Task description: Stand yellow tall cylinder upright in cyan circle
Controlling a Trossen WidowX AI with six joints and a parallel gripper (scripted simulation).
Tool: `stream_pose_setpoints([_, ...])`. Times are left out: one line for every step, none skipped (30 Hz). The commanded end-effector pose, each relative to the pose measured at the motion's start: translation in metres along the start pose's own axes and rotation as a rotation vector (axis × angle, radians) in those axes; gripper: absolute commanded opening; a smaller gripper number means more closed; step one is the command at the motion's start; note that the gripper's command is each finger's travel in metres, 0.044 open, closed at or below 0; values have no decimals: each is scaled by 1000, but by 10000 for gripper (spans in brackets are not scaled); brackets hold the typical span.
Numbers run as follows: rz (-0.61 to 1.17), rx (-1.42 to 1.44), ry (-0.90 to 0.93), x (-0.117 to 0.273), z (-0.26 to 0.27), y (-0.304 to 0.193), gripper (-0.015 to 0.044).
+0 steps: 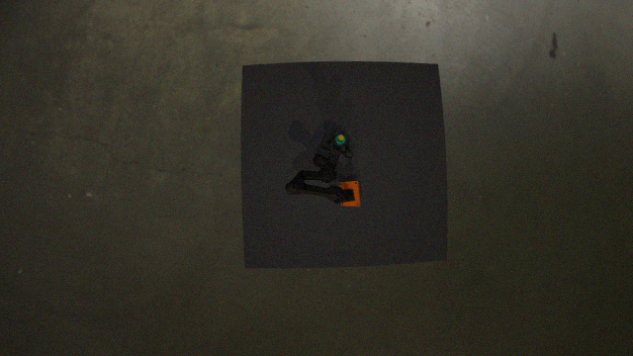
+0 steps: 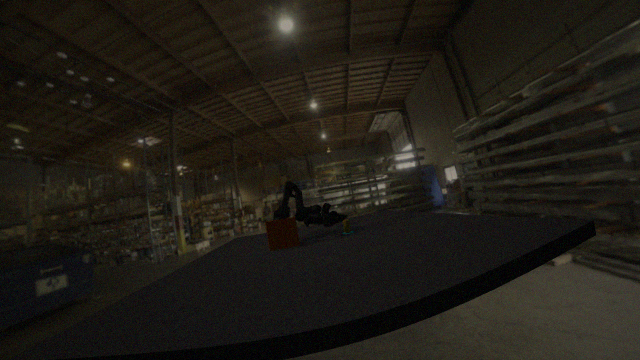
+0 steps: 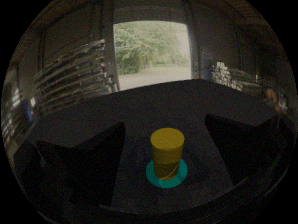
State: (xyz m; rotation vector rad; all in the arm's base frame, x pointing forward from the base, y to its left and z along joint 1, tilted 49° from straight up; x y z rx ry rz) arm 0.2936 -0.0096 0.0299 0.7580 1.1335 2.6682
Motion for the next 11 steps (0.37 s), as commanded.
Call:
stream_pose_setpoints([-2, -1, 5, 0, 0, 17, 400])
stream_pose_setpoints([-2, -1, 4, 1, 0, 21, 400])
stream_pose_setpoints([-2, -1, 4, 1, -1, 25, 400])
stream_pose_setpoints([-3, -1, 4, 1, -2, 29, 400])
stream_pose_setpoints([-3, 0, 4, 2, -2, 33, 400])
stream_pose_setpoints([-4, 0, 4, 2, -3, 37, 400])
stream_pose_setpoints([-5, 0, 4, 3, -4, 40, 400])
stream_pose_setpoints([-6, 0, 5, 4, -4, 44, 400])
stream_pose_setpoints([-7, 1, 5, 5, -5, 48, 400])
stream_pose_setpoints([-8, 1, 5, 6, -6, 52, 400])
stream_pose_setpoints([-9, 2, 6, 7, -7, 56, 400])
Point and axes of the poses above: the point midway between the two fingers, 35 mm back from their tips, its own x axis back along the fingers, its own z axis across the jaws, y = z × x, the point moved 2 cm from there along x, back along the fingers, and after that the axes turned 8 degrees about x, right-handed, at the moved point
